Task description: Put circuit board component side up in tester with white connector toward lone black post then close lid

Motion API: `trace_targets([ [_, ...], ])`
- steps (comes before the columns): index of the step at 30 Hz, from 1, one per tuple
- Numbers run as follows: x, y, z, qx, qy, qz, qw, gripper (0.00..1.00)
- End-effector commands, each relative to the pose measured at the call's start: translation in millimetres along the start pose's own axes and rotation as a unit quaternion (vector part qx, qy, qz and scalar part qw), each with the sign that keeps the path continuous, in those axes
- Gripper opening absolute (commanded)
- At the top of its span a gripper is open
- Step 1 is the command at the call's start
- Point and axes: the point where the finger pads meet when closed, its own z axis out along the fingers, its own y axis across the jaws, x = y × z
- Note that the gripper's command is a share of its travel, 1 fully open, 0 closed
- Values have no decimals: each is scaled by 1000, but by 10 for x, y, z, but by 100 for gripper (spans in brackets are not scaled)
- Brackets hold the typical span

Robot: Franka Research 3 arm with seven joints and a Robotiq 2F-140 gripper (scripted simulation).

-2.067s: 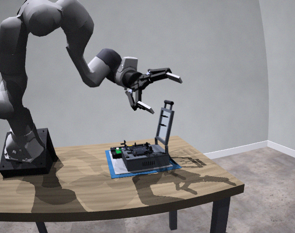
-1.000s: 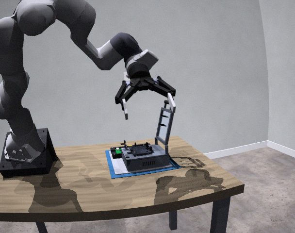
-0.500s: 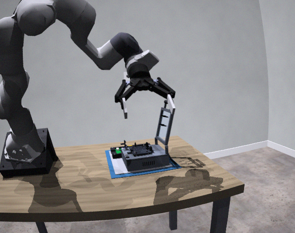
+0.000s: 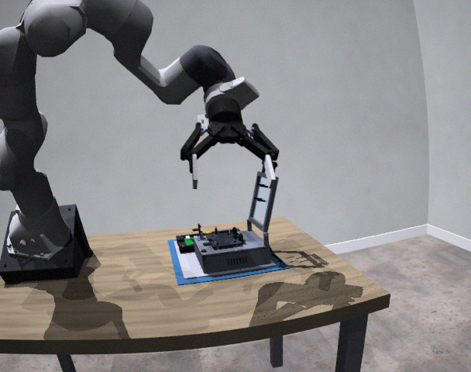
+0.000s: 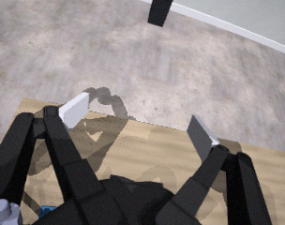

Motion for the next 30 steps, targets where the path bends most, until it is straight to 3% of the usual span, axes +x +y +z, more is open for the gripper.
trace_targets([
  [1, -44, 12, -8, -3, -8, -31, 999, 100],
  [18, -44, 12, -8, -3, -8, -31, 999, 100],
  [19, -106, 120, -5, -34, -64, -74, 995, 100],
  [30, -106, 120, -5, -34, -64, -74, 995, 100],
])
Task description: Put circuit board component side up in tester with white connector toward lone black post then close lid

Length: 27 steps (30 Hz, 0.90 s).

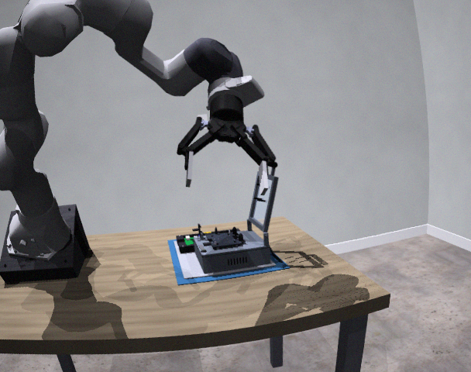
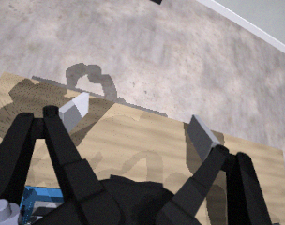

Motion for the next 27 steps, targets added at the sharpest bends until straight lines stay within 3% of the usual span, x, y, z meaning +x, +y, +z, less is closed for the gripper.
trace_targets([
  [1, -26, -5, -8, 0, -5, -21, 1000, 100],
  [14, -26, -5, -8, 0, -5, -21, 1000, 100],
  [15, -104, 75, -38, -20, -67, -65, 995, 100],
  [27, -104, 75, -38, -20, -67, -65, 995, 100],
])
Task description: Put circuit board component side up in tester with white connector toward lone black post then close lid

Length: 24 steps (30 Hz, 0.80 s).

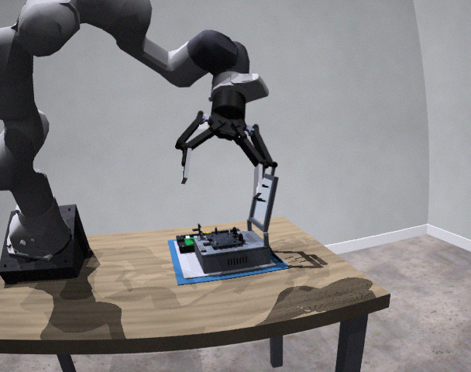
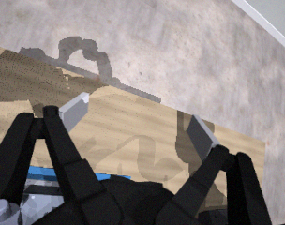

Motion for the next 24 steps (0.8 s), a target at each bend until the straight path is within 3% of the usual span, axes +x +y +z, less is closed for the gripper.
trace_targets([
  [1, -22, -10, -8, 1, -4, -20, 1000, 100],
  [14, -22, -10, -8, 1, -4, -20, 1000, 100],
  [15, -112, 40, -77, -7, -70, -63, 995, 100],
  [24, -112, 40, -77, -7, -70, -63, 995, 100],
])
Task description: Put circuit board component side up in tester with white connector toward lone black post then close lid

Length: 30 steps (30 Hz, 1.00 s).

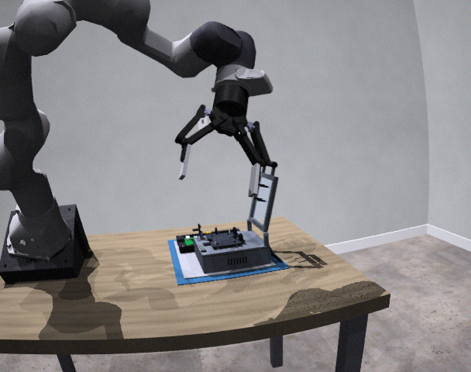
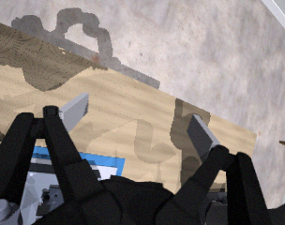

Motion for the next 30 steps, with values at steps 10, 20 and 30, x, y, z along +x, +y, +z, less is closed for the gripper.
trace_targets([
  [10, -39, -10, -7, 1, -7, -28, 1000, 100],
  [20, -137, 10, -116, 5, -75, -72, 995, 100],
  [30, -137, 10, -116, 5, -75, -72, 995, 100],
])
